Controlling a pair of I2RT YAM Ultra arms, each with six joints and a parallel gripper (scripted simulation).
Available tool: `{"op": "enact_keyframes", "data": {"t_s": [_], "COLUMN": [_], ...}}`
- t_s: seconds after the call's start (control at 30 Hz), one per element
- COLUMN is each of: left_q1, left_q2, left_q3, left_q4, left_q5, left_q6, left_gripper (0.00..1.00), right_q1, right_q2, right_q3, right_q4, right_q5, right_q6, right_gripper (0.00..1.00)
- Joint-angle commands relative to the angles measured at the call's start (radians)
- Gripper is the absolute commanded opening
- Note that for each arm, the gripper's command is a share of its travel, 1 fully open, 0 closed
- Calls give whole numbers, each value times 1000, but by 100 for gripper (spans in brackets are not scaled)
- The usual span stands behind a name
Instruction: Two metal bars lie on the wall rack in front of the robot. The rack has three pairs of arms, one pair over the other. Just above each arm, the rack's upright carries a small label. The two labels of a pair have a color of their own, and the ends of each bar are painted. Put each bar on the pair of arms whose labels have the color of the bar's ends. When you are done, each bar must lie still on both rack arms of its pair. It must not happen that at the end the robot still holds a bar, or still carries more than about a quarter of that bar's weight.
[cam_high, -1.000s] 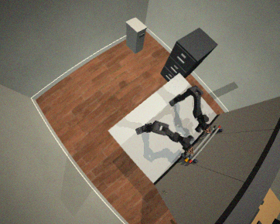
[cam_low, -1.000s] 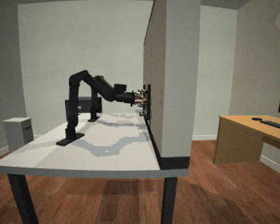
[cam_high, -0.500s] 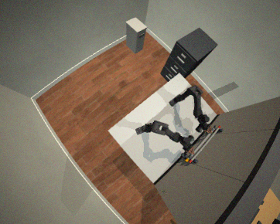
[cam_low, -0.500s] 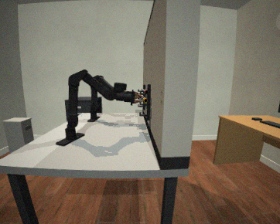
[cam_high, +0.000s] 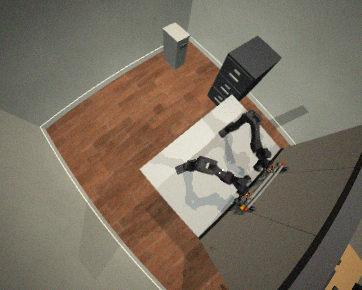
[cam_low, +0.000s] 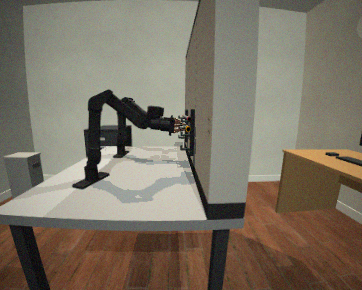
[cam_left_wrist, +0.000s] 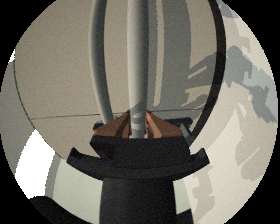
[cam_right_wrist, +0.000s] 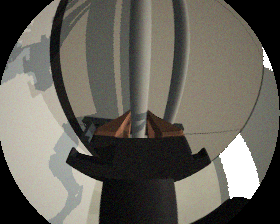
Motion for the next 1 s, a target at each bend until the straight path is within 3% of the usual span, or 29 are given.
{"op": "enact_keyframes", "data": {"t_s": [0.0,0.97], "left_q1": [3,-11], "left_q2": [-42,-101], "left_q3": [47,-7], "left_q4": [10,3], "left_q5": [-8,-23], "left_q6": [22,22], "left_gripper": [0,0], "right_q1": [4,28], "right_q2": [-43,-92], "right_q3": [46,-9], "right_q4": [8,11], "right_q5": [10,33], "right_q6": [-28,-26], "right_gripper": [0,0]}}
